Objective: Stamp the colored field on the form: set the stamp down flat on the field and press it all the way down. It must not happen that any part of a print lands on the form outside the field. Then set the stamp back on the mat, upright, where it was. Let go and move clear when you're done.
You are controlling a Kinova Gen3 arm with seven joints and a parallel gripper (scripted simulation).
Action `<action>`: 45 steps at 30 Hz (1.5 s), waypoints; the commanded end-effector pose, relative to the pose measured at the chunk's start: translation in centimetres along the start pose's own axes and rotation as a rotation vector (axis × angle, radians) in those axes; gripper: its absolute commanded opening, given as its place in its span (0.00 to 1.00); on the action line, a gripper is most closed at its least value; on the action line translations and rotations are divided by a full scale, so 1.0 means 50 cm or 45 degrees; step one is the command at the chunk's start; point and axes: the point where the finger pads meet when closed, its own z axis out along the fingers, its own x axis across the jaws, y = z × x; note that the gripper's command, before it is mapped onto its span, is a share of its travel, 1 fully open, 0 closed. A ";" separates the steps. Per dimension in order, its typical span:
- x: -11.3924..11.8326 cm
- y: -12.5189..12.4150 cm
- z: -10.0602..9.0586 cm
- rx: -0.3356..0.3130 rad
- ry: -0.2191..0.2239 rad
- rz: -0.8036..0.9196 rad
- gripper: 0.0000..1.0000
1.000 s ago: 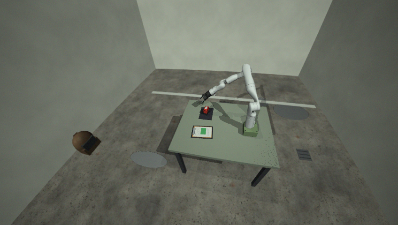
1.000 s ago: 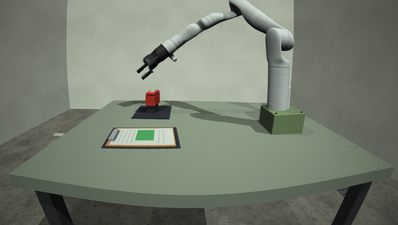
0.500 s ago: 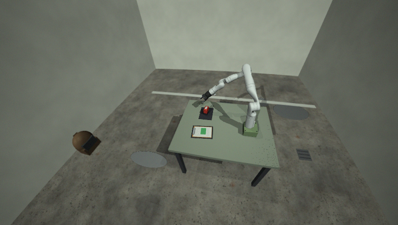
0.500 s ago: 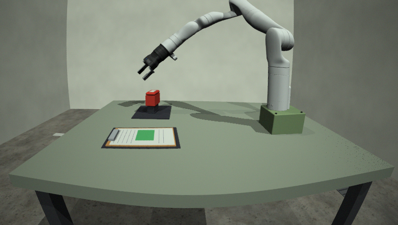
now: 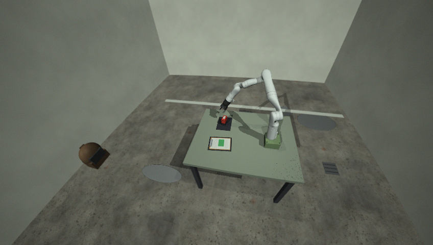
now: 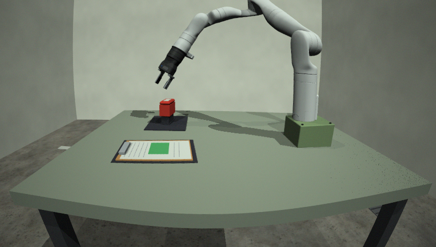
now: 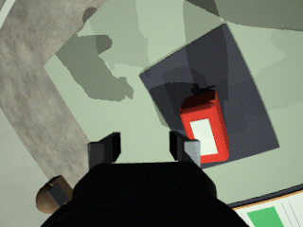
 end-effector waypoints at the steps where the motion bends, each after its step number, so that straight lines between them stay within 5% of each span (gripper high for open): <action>1: -0.004 0.027 0.000 0.030 0.053 -0.055 1.00; 22: 0.071 0.048 -0.007 0.306 0.448 -0.286 1.00; 35: 0.092 0.053 -0.008 0.383 0.558 -0.350 1.00; 45: 0.096 0.055 -0.010 0.401 0.583 -0.365 1.00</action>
